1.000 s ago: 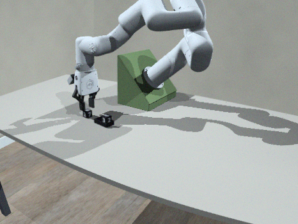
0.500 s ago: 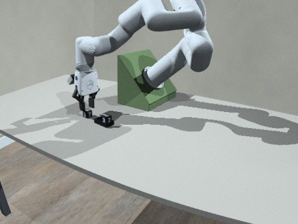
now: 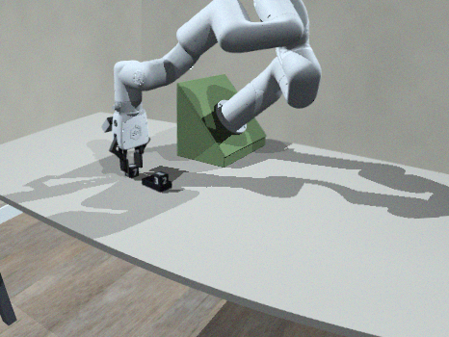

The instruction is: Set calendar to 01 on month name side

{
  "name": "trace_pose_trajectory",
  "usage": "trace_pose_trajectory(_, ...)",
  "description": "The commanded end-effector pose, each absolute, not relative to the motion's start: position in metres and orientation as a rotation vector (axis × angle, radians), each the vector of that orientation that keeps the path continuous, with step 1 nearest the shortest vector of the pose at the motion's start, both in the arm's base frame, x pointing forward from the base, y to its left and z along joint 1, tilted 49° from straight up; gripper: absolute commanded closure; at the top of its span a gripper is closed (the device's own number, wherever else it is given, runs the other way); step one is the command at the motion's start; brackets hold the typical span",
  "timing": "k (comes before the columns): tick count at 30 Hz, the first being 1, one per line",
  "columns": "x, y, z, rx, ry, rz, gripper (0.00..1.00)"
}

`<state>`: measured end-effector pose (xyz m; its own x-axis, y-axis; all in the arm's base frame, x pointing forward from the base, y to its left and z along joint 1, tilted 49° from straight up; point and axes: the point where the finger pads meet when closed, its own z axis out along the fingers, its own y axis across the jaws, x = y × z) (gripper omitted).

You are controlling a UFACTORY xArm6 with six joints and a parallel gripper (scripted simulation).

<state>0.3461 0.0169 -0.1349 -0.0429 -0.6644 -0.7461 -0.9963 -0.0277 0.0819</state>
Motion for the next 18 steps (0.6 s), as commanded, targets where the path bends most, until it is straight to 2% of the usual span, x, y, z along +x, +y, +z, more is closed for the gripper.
trace_pose_trajectory(1,0.3471,0.0202,-0.1384,-1.738,1.754,0.862,0.53)
trace_pose_trajectory(18,0.3468,0.0234,-0.1412,-1.738,1.754,0.862,0.53)
